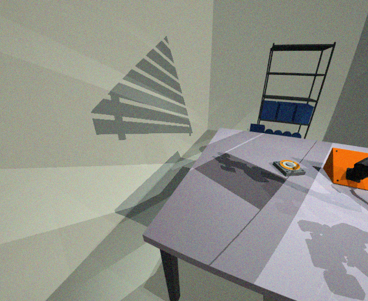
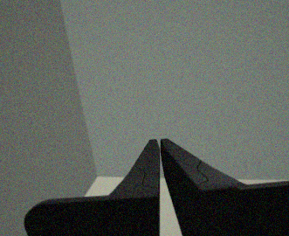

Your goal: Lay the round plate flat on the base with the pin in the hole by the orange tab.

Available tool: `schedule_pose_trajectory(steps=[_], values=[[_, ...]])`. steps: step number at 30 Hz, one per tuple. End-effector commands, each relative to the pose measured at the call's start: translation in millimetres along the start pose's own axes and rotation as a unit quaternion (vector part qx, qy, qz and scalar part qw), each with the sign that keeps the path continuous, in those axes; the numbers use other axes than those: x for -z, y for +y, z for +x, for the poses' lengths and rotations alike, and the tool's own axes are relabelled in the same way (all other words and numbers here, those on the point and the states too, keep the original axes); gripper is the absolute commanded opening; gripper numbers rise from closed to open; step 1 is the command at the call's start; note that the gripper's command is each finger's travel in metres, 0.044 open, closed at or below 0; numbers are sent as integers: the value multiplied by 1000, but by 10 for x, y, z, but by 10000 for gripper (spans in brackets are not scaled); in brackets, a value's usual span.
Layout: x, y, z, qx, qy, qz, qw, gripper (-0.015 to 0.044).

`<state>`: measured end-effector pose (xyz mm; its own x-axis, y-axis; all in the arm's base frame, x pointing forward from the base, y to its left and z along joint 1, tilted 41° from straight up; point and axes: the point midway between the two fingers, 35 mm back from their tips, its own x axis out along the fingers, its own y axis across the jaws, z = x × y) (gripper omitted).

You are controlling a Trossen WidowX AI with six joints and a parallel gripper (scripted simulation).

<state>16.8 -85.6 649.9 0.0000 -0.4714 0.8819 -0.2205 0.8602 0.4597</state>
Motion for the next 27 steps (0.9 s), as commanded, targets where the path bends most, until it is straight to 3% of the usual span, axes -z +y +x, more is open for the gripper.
schedule_pose_trajectory(steps=[1, 9, 17, 25, 27], values=[[472, -442, 27, 49, 82, -56, 994, 0], [1339, -1273, -228, 123, 261, -181, 940, 0], [2188, -1950, -844, 159, 451, -231, 847, 0], [2823, -2470, -1768, 152, 637, -261, 709, 0], [2965, -2612, -2134, 147, 697, -261, 652, 0]])
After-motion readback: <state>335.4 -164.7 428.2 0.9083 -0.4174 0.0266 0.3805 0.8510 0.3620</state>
